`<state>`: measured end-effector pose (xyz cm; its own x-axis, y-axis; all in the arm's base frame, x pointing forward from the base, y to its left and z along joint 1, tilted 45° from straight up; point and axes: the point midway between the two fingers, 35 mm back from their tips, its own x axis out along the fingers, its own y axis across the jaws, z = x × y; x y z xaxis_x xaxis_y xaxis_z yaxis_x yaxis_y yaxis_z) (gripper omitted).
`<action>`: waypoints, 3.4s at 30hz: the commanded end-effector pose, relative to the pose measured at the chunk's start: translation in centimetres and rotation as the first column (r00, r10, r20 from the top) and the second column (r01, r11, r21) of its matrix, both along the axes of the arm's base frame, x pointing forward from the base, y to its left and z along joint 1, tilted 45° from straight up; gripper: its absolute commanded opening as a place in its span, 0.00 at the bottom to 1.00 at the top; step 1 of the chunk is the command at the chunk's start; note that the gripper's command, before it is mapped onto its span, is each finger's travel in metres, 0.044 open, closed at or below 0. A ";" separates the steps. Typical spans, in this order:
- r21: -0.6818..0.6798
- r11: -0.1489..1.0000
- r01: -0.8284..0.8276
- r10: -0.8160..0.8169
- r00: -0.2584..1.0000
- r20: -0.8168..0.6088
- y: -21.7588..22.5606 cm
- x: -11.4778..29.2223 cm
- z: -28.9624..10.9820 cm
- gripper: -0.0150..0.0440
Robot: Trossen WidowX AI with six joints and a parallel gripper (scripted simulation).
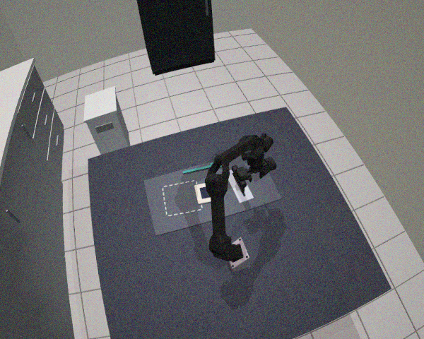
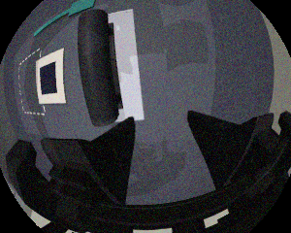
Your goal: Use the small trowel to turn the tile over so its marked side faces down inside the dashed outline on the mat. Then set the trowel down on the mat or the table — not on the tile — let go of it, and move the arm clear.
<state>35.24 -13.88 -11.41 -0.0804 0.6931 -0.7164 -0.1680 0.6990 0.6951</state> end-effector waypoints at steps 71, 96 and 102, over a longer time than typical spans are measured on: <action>0.010 0.998 -0.054 0.053 0.996 0.071 6.8 4.4 2.7 0.47; -0.103 0.836 -0.538 0.502 0.676 0.539 6.8 4.4 2.7 0.47; -0.166 0.764 -0.624 0.572 0.535 0.621 6.8 4.4 2.7 0.47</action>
